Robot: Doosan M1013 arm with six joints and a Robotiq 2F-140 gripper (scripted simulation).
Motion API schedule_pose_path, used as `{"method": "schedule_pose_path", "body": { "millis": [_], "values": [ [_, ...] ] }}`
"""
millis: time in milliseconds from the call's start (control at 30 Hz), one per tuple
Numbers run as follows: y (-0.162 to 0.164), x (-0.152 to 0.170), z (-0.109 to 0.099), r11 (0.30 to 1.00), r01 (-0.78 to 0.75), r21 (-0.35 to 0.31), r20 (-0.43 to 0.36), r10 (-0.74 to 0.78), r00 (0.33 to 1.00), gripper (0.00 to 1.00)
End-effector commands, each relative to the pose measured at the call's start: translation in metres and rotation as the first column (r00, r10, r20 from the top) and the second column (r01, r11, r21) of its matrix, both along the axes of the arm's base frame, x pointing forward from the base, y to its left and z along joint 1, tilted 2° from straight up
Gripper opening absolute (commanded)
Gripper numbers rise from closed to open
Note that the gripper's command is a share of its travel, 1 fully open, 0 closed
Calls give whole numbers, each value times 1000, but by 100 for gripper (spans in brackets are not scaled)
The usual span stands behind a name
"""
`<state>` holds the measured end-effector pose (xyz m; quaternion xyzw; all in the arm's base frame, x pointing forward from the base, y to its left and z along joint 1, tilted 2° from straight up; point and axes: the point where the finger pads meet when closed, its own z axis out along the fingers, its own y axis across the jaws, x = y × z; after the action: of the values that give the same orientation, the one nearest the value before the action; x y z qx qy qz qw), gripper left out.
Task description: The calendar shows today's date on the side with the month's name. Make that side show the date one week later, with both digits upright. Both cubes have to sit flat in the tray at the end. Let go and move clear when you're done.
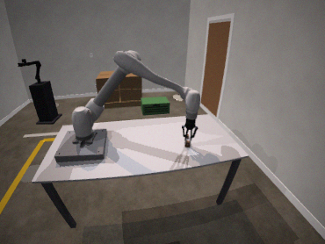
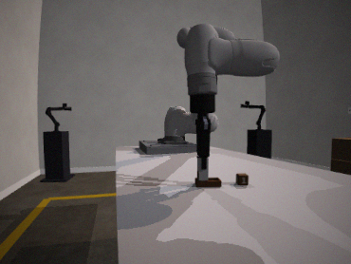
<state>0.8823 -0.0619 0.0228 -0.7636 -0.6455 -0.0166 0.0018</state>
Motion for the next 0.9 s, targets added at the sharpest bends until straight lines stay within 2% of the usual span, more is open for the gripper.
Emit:
{"method": "schedule_pose_path", "body": {
  "millis": [0,100,233,300,433,533,867],
  "values": [
    [0,0,5,1000,0,0,0,0,1000,24],
    [0,0,19,1000,0,0,0,0,1000,24],
    [-1,-1,48,1000,0,0,0,0,1000,24],
    [-1,-1,48,1000,0,0,0,0,1000,24],
    [-2,-2,78,1000,0,0,0,0,1000,24],
    [-2,-2,92,1000,0,0,0,0,1000,24],
    [-2,-2,99,1000,0,0,0,0,1000,24]
  ]
}}
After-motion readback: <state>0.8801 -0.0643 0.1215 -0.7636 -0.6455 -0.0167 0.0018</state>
